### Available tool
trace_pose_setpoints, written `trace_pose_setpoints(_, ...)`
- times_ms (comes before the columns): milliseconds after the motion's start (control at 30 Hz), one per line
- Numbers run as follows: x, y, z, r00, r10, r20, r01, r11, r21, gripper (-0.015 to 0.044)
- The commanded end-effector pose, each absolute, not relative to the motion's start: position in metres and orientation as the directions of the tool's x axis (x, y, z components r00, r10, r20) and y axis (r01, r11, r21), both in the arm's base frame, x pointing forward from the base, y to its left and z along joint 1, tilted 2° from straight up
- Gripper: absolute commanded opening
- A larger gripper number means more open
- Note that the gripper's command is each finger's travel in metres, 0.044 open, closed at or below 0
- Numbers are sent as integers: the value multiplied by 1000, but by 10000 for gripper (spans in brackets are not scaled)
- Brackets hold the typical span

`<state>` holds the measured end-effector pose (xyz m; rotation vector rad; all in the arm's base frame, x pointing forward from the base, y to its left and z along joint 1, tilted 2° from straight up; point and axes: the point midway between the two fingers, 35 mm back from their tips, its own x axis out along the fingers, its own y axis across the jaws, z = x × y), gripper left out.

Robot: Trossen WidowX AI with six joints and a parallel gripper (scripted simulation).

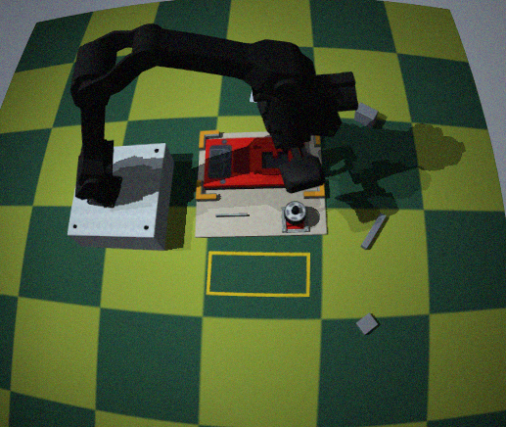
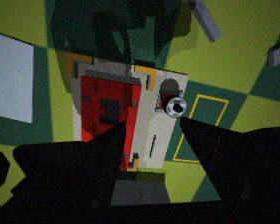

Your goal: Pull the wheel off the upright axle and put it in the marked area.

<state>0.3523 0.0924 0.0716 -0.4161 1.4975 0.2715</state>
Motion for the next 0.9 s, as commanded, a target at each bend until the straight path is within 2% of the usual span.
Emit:
trace_pose_setpoints(0, 362, 54, 68, 23, -33, -999, -238, 971, -38, 300)
trace_pose_setpoints(100, 365, 37, 67, 9, -10, -1000, -156, 988, -11, 300)
trace_pose_setpoints(433, 372, 35, 63, 10, -10, -1000, -156, 988, -11, 300)
trace_pose_setpoints(733, 373, 33, 0, 9, -10, -1000, -156, 988, -12, 300)
trace_pose_setpoints(867, 371, 32, -7, 9, -10, -1000, -156, 988, -12, 300)
